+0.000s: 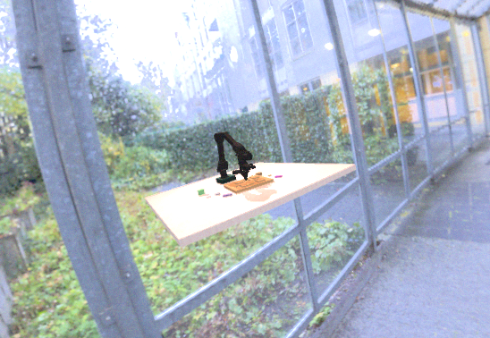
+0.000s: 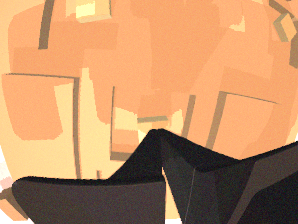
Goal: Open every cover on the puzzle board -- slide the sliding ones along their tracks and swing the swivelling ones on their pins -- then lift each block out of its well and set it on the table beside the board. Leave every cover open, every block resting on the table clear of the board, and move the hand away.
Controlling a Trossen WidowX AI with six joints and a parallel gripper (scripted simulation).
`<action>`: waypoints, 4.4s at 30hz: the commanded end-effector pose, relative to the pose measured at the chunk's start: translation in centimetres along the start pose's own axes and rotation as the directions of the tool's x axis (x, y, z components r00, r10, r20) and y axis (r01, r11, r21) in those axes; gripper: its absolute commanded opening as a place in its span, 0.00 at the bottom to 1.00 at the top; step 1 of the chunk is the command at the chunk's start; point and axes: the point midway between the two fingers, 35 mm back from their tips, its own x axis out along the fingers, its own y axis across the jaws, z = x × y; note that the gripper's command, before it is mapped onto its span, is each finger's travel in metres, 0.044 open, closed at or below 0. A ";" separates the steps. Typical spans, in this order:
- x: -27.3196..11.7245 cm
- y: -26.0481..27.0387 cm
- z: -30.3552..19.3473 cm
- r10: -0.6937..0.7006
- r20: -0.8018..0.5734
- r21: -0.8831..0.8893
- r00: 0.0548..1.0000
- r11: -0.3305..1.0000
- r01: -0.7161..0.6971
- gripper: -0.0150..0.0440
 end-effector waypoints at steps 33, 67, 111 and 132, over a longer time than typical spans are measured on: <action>0.5 0.2 0.7 0.002 -0.012 0.166 1.000 0.986 0.000 0.25; -5.0 0.3 0.5 0.002 -0.012 0.060 1.000 0.998 -0.001 0.50; -2.2 0.2 0.5 0.002 -0.012 0.060 1.000 0.998 -0.001 0.50; -2.0 0.2 0.5 0.002 -0.012 0.060 1.000 0.998 -0.001 0.50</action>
